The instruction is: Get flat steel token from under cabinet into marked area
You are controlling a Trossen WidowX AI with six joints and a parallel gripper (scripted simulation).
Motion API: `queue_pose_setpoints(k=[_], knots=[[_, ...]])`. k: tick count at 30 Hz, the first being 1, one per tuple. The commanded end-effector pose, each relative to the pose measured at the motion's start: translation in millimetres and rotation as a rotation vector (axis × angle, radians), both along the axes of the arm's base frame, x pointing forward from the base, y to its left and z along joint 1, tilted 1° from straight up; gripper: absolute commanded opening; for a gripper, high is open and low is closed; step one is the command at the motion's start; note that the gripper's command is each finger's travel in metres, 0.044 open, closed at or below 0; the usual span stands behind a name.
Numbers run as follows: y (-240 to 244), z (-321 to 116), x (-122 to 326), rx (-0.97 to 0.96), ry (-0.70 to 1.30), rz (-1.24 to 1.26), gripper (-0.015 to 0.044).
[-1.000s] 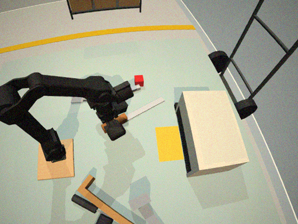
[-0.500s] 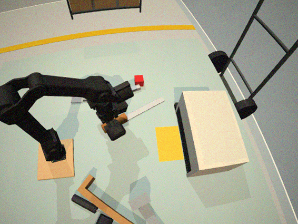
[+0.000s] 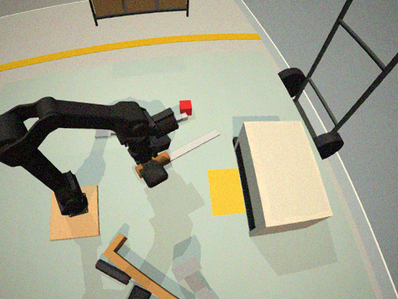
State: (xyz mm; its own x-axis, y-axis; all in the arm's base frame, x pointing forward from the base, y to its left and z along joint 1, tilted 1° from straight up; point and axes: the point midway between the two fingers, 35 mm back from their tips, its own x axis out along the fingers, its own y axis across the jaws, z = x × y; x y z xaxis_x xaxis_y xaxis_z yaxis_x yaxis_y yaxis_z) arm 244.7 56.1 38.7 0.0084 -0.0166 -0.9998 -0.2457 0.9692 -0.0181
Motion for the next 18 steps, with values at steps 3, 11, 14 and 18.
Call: queue_pose_setpoints(k=[3, 11, 14, 18], knots=[[-0.1, 0.0, -0.1, 0.005, -0.004, 0.000, 0.0270], [-1.3, -1.0, -0.8, 0.005, -0.004, -0.004, 0.0270], [-1.2, -1.7, -0.9, 0.005, -0.004, -0.004, 0.0270], [-1.5, -2.1, -0.8, 0.001, -0.004, -0.005, 0.0244]])
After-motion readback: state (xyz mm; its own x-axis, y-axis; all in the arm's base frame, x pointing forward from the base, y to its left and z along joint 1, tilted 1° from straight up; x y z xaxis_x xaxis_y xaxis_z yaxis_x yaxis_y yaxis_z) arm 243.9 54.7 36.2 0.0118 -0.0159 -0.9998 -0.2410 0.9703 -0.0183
